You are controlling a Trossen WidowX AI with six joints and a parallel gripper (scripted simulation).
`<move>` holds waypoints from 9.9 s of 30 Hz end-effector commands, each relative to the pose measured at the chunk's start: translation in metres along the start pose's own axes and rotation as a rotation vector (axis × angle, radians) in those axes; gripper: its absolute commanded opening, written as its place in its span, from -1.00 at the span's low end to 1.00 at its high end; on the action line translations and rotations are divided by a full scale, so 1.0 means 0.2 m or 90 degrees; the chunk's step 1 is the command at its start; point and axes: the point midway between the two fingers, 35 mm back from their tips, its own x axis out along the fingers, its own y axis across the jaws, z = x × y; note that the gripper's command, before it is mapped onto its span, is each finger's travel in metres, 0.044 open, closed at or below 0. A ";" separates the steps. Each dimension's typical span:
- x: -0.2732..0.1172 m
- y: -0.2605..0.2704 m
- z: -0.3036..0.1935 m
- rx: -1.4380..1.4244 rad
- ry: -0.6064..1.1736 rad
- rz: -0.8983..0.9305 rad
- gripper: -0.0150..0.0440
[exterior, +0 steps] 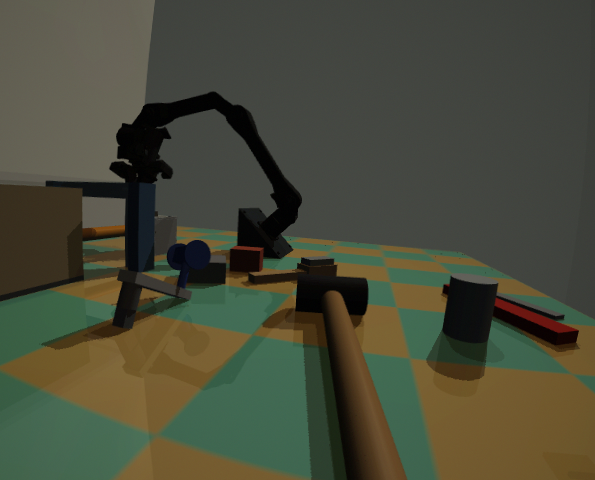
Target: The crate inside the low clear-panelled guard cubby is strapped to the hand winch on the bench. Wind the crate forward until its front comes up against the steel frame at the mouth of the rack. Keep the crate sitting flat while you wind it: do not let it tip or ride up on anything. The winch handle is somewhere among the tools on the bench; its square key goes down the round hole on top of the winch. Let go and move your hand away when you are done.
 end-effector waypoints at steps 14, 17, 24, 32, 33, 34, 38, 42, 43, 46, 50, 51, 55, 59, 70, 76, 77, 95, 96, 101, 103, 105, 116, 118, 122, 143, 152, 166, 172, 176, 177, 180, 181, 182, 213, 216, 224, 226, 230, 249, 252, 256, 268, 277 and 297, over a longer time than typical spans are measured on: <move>0.08 -0.02 0.15 -0.016 -0.009 -0.002 -0.49; 0.09 -0.02 0.17 -0.016 -0.010 -0.001 -0.49; 0.10 -0.02 0.21 -0.016 -0.010 -0.001 -0.49; 0.12 -0.01 0.25 -0.016 -0.010 -0.001 -0.49; 0.13 -0.01 0.26 -0.016 -0.010 -0.001 -0.49; 0.13 -0.01 0.26 -0.016 -0.011 -0.001 -0.49; 0.14 0.00 0.28 -0.016 -0.011 -0.001 -0.49; 0.15 0.00 0.30 -0.017 -0.011 0.000 -0.49; 0.15 0.01 0.31 -0.017 -0.011 0.000 -0.49; 0.15 0.01 0.32 -0.017 -0.011 0.000 -0.49; 0.16 0.02 0.34 -0.017 -0.011 0.000 -0.49; 0.17 0.02 0.35 -0.017 -0.011 0.000 -0.49; 0.18 0.03 0.36 -0.017 -0.012 0.000 -0.49; 0.18 0.04 0.38 -0.017 -0.012 0.001 -0.49; 0.21 0.08 0.43 -0.017 -0.012 0.001 -0.49; 0.22 0.10 0.46 -0.017 -0.012 0.002 -0.49; 0.22 0.11 0.46 -0.017 -0.012 0.002 -0.49; 0.25 0.18 0.53 -0.017 -0.013 0.003 -0.49; 0.25 0.18 0.53 -0.017 -0.013 0.003 -0.49; 0.26 0.21 0.54 -0.017 -0.013 0.003 -0.49; 0.26 0.22 0.55 -0.017 -0.013 0.003 -0.49; 0.26 0.23 0.55 -0.017 -0.013 0.004 -0.49; 0.28 0.28 0.58 -0.017 -0.013 0.004 -0.49; 0.28 0.29 0.58 -0.017 -0.013 0.004 -0.49; 0.28 0.31 0.59 -0.017 -0.013 0.005 -0.49; 0.30 0.43 0.61 -0.017 -0.013 0.006 -0.49; 0.30 0.48 0.62 -0.016 -0.013 0.007 -0.49; 0.30 0.56 0.61 -0.016 -0.013 0.007 -0.49; 0.30 0.59 0.60 -0.016 -0.013 0.008 -0.49; 0.30 0.61 0.60 -0.015 -0.013 0.008 -0.49; 0.29 0.62 0.60 -0.015 -0.013 0.008 -0.49; 0.29 0.64 0.59 -0.015 -0.013 0.008 -0.49; 0.29 0.64 0.59 -0.015 -0.013 0.008 -0.49; 0.29 0.65 0.59 -0.015 -0.013 0.008 -0.49; 0.26 0.80 0.51 -0.014 -0.012 0.009 -0.49; 0.26 0.81 0.50 -0.014 -0.012 0.010 -0.49; 0.24 0.84 0.47 -0.013 -0.011 0.010 -0.49; 0.24 0.85 0.46 -0.013 -0.011 0.010 -0.49; 0.23 0.86 0.45 -0.013 -0.011 0.010 -0.49; 0.20 0.92 0.36 -0.012 -0.010 0.010 -0.49; 0.19 0.93 0.35 -0.012 -0.010 0.010 -0.49; 0.18 0.94 0.33 -0.012 -0.010 0.010 -0.49; 0.16 0.96 0.27 -0.011 -0.010 0.010 -0.49; 0.14 0.97 0.22 -0.011 -0.009 0.010 -0.49; 0.09 0.97 0.12 -0.010 -0.008 0.009 -0.49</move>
